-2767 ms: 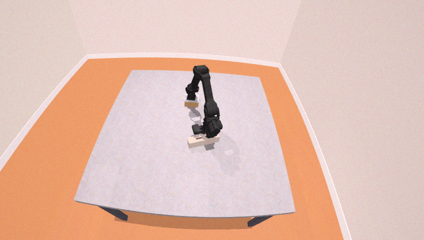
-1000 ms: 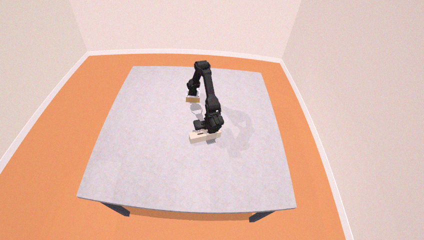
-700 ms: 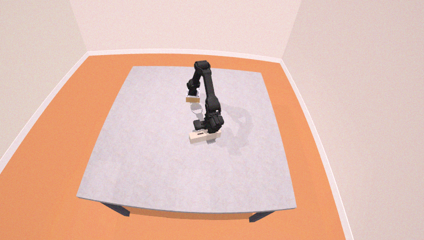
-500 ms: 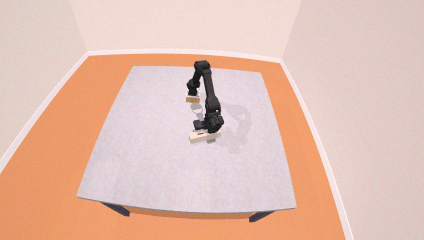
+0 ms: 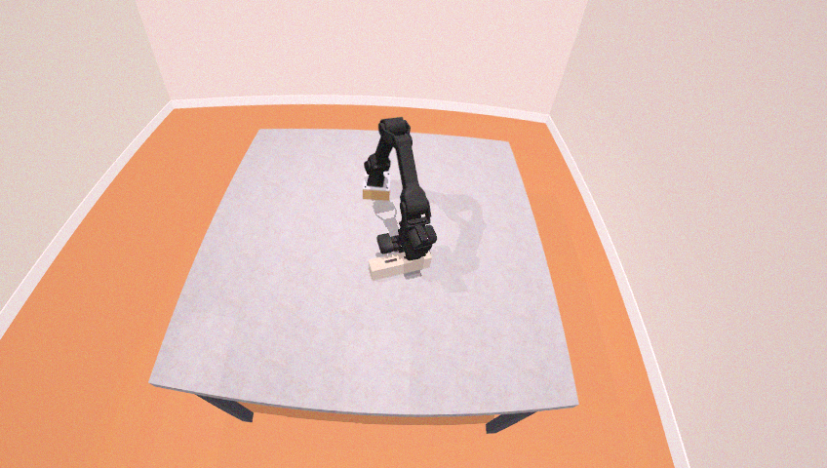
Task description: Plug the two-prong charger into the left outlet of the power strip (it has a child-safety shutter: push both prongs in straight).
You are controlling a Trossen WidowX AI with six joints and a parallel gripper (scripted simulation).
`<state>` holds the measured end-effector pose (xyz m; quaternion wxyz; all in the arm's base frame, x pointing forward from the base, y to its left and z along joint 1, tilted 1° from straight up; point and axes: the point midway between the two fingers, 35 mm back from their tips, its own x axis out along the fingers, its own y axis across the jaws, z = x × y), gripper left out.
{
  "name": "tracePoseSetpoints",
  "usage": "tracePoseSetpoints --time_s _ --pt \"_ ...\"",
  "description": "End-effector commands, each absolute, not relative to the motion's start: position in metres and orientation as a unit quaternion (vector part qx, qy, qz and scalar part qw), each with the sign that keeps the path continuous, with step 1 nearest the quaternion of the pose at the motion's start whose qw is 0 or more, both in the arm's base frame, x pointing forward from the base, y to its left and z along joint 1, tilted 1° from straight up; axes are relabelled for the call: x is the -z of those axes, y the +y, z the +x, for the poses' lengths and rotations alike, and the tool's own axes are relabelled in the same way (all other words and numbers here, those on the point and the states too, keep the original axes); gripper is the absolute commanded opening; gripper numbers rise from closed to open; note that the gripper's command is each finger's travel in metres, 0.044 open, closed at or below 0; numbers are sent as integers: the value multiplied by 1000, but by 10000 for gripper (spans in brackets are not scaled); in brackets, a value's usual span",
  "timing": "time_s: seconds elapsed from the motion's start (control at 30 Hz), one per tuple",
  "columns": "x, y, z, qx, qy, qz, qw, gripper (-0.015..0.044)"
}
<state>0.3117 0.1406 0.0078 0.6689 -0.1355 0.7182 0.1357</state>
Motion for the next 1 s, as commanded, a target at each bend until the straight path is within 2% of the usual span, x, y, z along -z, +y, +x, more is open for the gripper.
tracePoseSetpoints --time_s 0.0,0.57,0.97 --pt "-7 145 320 -139 705 -132 683 0" --pt "-8 141 312 -136 717 -135 670 0" --pt "-8 141 312 -136 717 -135 670 315"
